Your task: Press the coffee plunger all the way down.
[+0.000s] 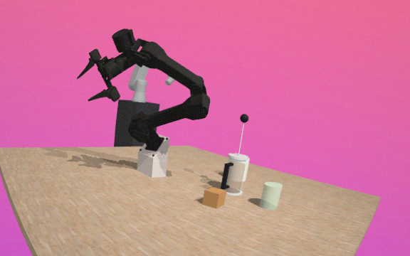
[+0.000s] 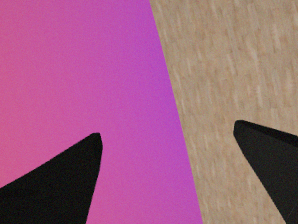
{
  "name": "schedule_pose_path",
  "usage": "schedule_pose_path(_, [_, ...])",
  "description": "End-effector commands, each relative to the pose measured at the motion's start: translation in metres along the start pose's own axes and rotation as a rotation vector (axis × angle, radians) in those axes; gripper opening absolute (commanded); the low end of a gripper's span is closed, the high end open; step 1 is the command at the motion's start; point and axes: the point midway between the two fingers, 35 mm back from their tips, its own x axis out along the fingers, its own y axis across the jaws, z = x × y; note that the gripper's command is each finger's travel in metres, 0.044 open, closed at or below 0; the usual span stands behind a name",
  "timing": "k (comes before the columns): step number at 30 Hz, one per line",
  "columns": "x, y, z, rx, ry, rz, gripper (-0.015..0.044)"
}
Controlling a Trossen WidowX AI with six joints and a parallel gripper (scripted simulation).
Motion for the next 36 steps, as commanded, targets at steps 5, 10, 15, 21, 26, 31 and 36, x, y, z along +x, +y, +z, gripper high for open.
schedule_pose_path(5, [0.003, 0.003, 0.007, -0.018, 0.047, -0.031, 0.044])
schedule_pose_path(10, [0.014, 0.005, 0.018, -0.064, 0.181, -0.112, 0.044])
schedule_pose_path(15, [0.035, 0.0, 0.022, -0.126, 0.318, -0.195, 0.044])
schedule_pose_path(21, [0.061, -0.017, 0.01, -0.243, 0.495, -0.282, 0.044])
schedule_pose_path(26, [0.076, -0.039, -0.013, -0.357, 0.651, -0.346, 0.044])
schedule_pose_path(31, [0.081, -0.065, -0.046, -0.491, 0.821, -0.394, 0.044])
schedule_pose_path(36, [0.073, -0.094, -0.084, -0.656, 0.994, -0.412, 0.044])
